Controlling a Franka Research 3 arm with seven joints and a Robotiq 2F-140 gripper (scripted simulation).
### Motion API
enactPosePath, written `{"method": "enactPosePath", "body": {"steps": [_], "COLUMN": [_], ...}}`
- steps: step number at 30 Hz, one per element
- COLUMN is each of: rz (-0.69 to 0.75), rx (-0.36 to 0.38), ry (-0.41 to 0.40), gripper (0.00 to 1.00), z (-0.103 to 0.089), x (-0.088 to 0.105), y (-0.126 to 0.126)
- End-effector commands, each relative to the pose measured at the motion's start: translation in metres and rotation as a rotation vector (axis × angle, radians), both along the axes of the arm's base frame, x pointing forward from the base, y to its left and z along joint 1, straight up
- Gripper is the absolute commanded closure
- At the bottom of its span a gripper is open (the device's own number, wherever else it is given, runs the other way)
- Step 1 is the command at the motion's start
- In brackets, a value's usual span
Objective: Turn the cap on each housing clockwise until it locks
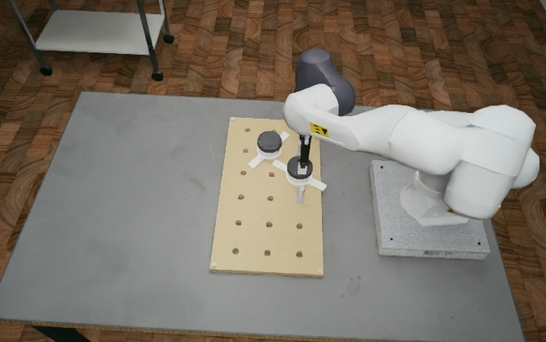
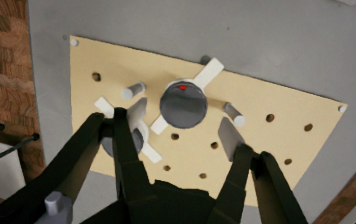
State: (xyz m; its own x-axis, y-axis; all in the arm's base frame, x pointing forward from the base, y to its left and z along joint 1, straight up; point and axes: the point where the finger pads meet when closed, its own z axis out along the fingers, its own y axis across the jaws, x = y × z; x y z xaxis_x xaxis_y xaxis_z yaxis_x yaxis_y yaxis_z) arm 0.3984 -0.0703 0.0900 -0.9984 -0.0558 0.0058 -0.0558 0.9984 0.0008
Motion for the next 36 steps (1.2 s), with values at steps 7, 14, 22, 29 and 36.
{"method": "enactPosePath", "body": {"steps": [7,14,22,29,36], "rz": [0.004,0.004,0.004,0.004,0.004], "rx": [-0.001,-0.001,-0.001,-0.001,-0.001], "ry": [-0.006,-0.006,-0.006,-0.006,-0.006], "gripper": [0.22,0.22,0.22,0.22,0.22], "z": [-0.013,-0.020,-0.031,-0.037,-0.043], "x": [0.001,0.001,0.001,0.001,0.001], "y": [-0.001,-0.001,-0.001,-0.001,-0.001]}}
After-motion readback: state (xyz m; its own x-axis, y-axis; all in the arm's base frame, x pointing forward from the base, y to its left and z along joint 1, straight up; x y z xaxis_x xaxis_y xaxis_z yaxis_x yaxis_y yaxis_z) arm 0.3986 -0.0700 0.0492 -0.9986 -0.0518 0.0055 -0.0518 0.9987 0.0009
